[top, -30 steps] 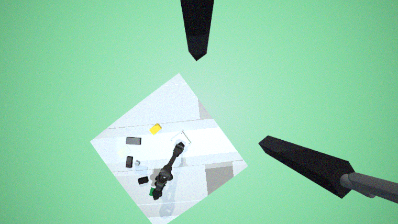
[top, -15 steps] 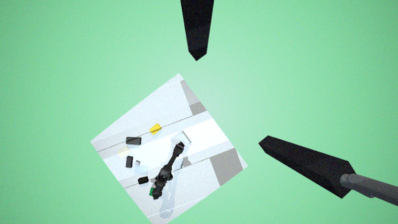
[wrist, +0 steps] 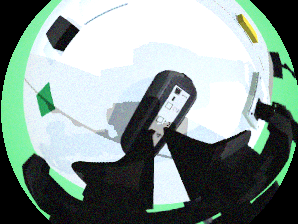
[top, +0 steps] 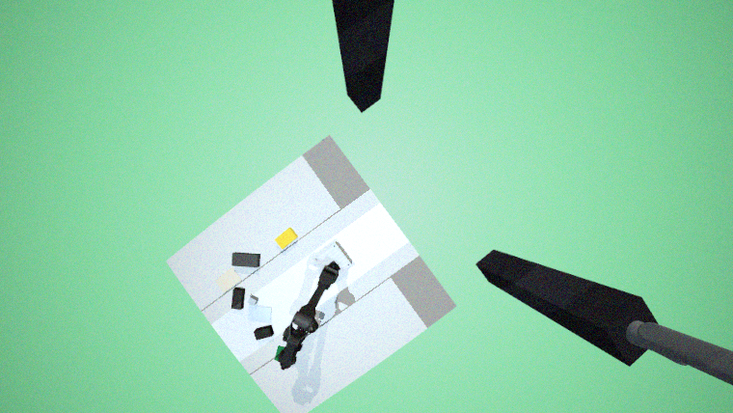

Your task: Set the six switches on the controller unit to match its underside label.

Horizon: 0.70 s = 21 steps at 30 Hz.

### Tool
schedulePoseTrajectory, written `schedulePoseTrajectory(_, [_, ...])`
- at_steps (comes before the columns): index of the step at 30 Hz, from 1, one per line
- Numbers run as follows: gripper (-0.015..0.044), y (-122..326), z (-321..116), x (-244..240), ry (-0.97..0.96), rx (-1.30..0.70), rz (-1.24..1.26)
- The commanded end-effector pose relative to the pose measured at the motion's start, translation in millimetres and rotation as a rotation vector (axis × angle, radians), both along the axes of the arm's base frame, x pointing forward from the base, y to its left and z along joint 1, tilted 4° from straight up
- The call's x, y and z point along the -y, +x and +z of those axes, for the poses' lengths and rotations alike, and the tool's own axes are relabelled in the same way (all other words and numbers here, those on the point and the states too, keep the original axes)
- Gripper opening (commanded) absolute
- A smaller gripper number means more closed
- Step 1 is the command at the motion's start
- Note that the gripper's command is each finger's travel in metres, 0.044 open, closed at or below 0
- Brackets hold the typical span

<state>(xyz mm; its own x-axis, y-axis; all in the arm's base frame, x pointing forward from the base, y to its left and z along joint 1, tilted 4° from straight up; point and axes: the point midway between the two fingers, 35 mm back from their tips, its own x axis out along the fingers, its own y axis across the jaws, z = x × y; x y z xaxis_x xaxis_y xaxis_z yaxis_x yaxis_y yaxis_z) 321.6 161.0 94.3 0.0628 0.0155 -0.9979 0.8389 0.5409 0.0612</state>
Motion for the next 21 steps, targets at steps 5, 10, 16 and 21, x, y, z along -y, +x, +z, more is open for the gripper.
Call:
schedulePoseTrajectory(5, [0.0,7,8,-2,-0.022,-0.016,0.583])
schedulePoseTrajectory(10, [0.0,9,11,-3,-0.029,-0.026,0.886])
schedulePoseTrajectory(16, [0.0,12,14,-3,-0.031,-0.035,1.251])
schedulePoseTrajectory(21, [0.0,14,16,-3,-0.026,-0.039,1.554])
